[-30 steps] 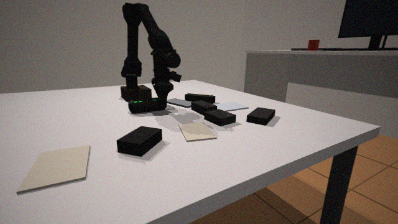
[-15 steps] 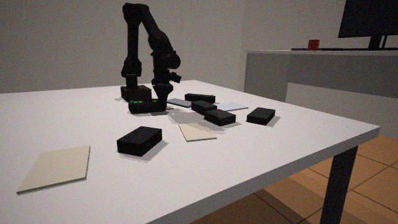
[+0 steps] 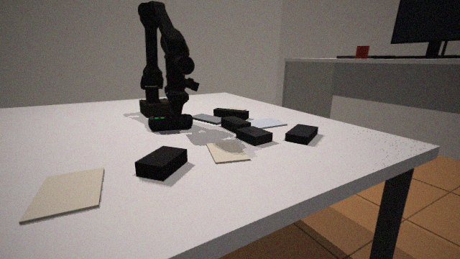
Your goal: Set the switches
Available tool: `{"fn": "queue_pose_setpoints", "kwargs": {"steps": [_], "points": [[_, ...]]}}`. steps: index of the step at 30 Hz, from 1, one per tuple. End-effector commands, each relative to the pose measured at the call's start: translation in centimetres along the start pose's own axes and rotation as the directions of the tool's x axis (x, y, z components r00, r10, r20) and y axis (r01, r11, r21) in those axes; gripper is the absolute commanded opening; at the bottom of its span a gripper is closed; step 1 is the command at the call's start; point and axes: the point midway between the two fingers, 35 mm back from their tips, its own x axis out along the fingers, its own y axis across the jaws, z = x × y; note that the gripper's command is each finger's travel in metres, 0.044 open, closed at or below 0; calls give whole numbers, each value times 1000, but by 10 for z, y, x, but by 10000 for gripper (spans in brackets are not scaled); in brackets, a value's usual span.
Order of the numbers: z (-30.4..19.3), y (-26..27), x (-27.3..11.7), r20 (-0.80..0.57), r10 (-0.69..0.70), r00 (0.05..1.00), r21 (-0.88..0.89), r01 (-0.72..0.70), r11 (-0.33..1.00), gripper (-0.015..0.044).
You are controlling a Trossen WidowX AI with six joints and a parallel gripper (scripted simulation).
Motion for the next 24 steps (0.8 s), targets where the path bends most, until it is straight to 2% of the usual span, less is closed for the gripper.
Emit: {"fn": "queue_pose_setpoints", "kwargs": {"steps": [1, 19, 24], "points": [[-22, -2, -19, 5, -20, 1000, 6, 20, 1000, 440], [-22, -2, -21, 5, -20, 1000, 6, 20, 1000, 440], [-21, -1, -66, 6, -19, 1000, 9, 19, 1000, 440]]}}
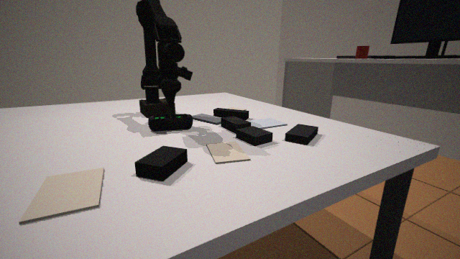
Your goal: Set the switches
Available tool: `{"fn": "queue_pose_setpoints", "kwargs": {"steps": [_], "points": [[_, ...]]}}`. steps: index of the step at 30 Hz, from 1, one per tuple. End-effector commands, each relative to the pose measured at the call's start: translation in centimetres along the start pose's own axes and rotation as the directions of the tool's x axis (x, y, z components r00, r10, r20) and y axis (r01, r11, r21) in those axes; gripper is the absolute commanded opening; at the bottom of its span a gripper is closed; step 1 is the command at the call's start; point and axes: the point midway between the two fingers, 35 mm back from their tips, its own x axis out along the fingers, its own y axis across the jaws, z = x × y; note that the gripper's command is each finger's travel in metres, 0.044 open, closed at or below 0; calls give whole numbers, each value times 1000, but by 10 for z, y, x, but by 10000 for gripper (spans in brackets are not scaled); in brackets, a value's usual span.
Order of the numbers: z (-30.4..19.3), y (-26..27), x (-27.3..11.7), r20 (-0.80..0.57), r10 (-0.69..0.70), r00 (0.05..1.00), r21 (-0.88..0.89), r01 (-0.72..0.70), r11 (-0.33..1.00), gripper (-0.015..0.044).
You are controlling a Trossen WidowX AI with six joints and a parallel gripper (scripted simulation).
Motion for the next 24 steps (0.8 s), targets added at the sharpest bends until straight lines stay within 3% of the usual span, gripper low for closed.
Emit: {"fn": "queue_pose_setpoints", "kwargs": {"steps": [1, 4, 20, 24], "points": [[1, -4, -28, 6, -33, 999, -2, 33, 999, 440], [1, -4, -28, 6, -33, 999, -2, 33, 999, 440], [1, -4, -28, 6, -33, 999, -2, 33, 999, 20], [1, -4, -28, 6, -33, 999, -2, 33, 999, 0]]}}
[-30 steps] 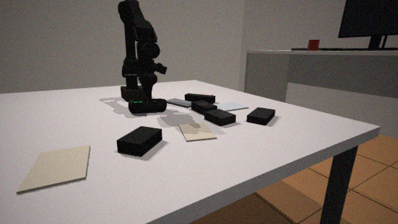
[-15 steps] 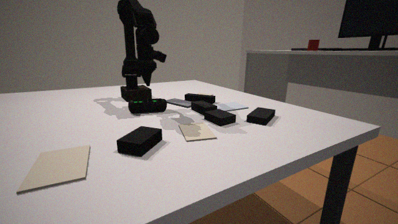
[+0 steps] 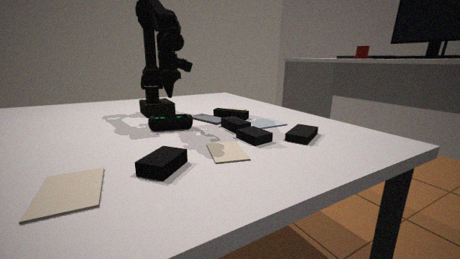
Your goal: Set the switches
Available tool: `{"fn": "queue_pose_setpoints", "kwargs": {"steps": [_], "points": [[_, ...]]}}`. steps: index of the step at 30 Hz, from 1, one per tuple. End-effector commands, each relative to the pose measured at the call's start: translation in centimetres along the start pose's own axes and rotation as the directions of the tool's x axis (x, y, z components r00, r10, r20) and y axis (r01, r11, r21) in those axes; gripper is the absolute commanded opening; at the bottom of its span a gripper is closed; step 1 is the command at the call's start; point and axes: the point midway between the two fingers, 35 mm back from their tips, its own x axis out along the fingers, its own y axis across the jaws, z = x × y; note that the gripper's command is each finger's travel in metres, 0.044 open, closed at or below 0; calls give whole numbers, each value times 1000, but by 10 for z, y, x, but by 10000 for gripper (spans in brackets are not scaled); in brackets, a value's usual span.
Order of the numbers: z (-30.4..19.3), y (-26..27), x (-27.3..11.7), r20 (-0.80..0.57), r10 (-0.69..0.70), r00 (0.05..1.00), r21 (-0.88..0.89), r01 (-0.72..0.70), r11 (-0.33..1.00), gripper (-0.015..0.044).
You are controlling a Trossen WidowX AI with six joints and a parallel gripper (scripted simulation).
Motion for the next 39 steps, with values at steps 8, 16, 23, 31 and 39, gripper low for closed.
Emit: {"fn": "queue_pose_setpoints", "kwargs": {"steps": [8, 16, 23, 31, 39], "points": [[0, 0, 0, 0, 0, 1000, 0, 0, 1000, 53], [0, 0, 0, 0, 0, 1000, 0, 0, 1000, 262], [0, 0, 0, 0, 0, 1000, 0, 0, 1000, 440], [1, 25, 34, -5, 4, 1000, 34, -4, 999, 282], [0, 48, 59, -9, 8, 1000, 61, -7, 998, 72]]}}
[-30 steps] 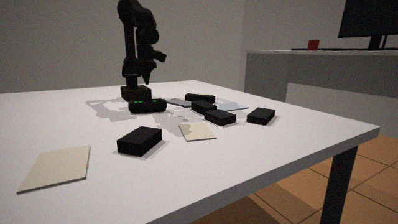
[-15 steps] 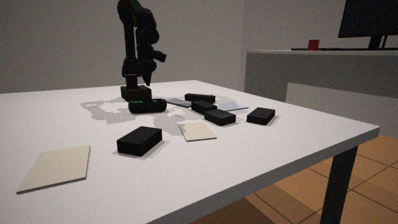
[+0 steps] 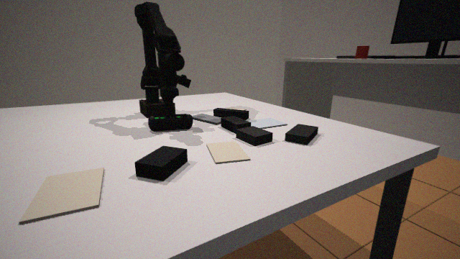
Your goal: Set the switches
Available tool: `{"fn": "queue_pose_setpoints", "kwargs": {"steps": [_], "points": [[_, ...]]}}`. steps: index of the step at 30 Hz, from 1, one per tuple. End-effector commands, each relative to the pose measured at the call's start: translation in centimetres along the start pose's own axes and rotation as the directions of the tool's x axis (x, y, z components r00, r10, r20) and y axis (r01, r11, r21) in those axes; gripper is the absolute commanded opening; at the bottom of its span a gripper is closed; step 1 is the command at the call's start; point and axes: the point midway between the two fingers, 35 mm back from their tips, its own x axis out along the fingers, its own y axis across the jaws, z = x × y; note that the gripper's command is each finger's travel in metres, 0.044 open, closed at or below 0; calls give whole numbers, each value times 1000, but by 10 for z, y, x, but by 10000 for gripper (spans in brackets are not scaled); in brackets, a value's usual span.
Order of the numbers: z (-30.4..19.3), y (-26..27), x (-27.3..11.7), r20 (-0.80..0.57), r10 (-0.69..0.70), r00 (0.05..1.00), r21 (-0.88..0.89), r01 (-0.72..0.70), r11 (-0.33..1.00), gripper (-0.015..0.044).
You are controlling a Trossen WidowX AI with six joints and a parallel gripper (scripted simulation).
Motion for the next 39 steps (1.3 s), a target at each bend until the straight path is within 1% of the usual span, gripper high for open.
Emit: {"fn": "queue_pose_setpoints", "kwargs": {"steps": [1, 3, 23, 25, 29, 33, 39], "points": [[0, 0, 1, 0, -15, 1000, 6, 15, 1000, 46], [0, 0, 1, 0, -15, 1000, 6, 15, 1000, 0], [1, 0, 0, 4, -14, 1000, 3, 14, 1000, 0], [1, -1, -8, 4, -14, 1000, 3, 14, 1000, 53], [1, 0, -48, 3, -14, 1000, 3, 14, 1000, 157], [1, 1, -50, 3, -14, 1000, 3, 14, 1000, 262], [1, 1, -50, 3, -14, 1000, 3, 14, 1000, 105]]}}
